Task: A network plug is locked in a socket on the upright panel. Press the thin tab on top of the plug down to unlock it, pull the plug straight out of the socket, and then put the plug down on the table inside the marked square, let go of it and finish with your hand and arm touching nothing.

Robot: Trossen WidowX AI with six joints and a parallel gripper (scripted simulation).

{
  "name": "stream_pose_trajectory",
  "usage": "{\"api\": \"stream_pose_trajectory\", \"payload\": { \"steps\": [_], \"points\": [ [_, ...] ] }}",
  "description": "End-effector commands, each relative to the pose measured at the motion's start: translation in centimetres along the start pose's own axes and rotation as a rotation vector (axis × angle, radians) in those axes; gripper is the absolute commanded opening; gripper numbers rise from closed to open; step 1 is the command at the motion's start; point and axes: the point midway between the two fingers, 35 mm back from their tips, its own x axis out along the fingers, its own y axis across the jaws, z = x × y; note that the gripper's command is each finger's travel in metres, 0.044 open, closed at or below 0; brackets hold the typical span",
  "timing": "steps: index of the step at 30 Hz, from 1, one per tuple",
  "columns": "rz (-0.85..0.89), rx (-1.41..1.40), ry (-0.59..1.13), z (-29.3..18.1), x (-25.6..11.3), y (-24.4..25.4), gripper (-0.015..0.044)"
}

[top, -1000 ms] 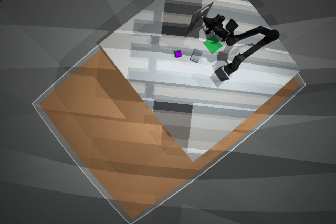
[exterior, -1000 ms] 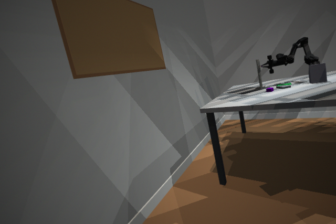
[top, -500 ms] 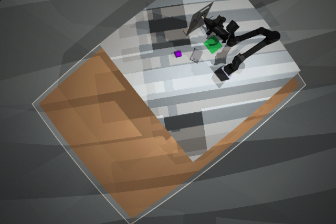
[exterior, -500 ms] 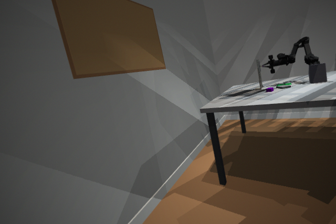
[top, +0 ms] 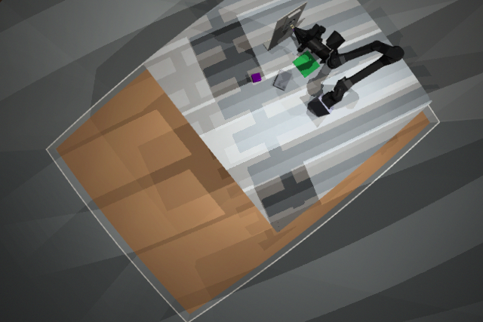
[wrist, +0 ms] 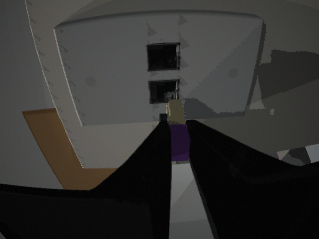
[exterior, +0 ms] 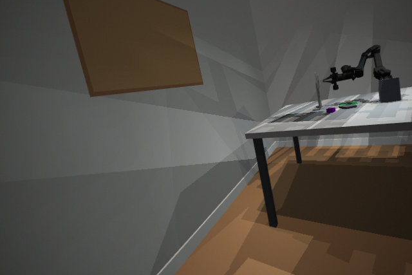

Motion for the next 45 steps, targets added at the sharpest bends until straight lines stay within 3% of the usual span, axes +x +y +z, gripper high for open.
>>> {"api": "stream_pose_trajectory", "payload": {
  "steps": [1,45],
  "points": [
    [0.000,0.002,-0.005,0.0,-0.4,0.0,0.0000],
    [-0.001,0.003,-0.004,-1.3,-2.9,0.0,0.0000]
  ]
}}
